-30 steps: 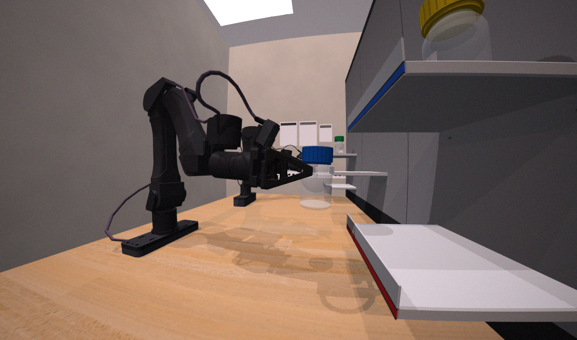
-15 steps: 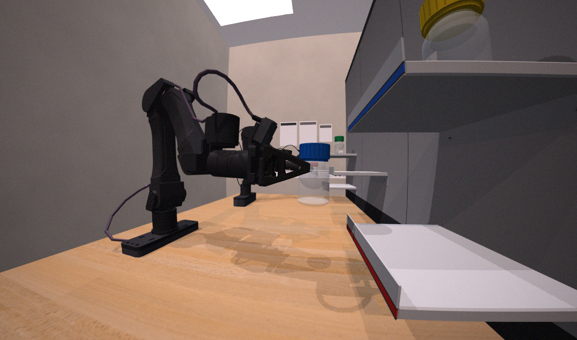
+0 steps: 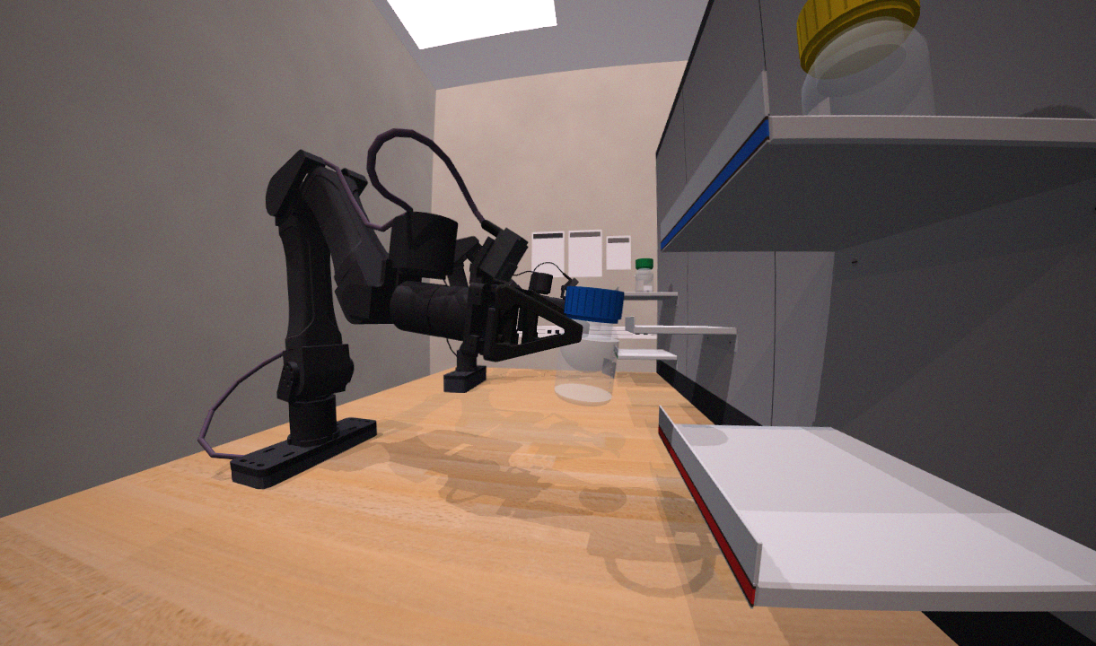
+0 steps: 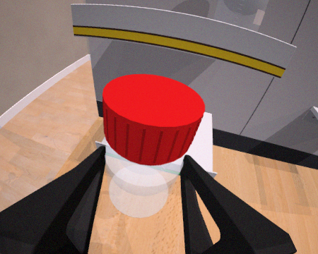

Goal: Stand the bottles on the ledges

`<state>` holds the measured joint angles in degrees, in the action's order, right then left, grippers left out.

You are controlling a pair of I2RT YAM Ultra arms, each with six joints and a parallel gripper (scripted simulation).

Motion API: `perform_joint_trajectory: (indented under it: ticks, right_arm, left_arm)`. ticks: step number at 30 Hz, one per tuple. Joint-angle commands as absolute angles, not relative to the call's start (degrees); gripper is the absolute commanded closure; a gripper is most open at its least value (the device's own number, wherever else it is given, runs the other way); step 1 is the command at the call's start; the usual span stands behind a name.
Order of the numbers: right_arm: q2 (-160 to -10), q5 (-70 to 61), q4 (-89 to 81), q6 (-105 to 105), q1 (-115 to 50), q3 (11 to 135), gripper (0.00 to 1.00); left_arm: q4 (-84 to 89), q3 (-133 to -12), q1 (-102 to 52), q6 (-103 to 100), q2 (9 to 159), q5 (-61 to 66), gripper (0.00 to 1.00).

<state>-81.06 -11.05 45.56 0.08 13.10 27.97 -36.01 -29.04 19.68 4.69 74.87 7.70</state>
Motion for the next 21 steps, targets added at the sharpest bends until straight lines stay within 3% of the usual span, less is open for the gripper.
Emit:
perform_joint_trajectory:
  ticks: [1,12,21]
  right_arm:
    - [-75.4,-11.5,36.8,-0.4,13.3,32.8,0.51]
    - [-67.4,-11.4,14.1,-0.3,13.3,50.1,0.51]
    - [-70.3,-9.3,8.2,-0.2,12.4,61.9,0.51]
  left_arm:
    - [-28.8,-33.1,16.0,7.1,67.6,-1.5,0.50]
    - [-17.4,-43.5,-4.4,1.6,60.1,-12.6,0.50]
    - [-17.2,-51.0,-20.0,-4.1,70.7,-25.9,0.50]
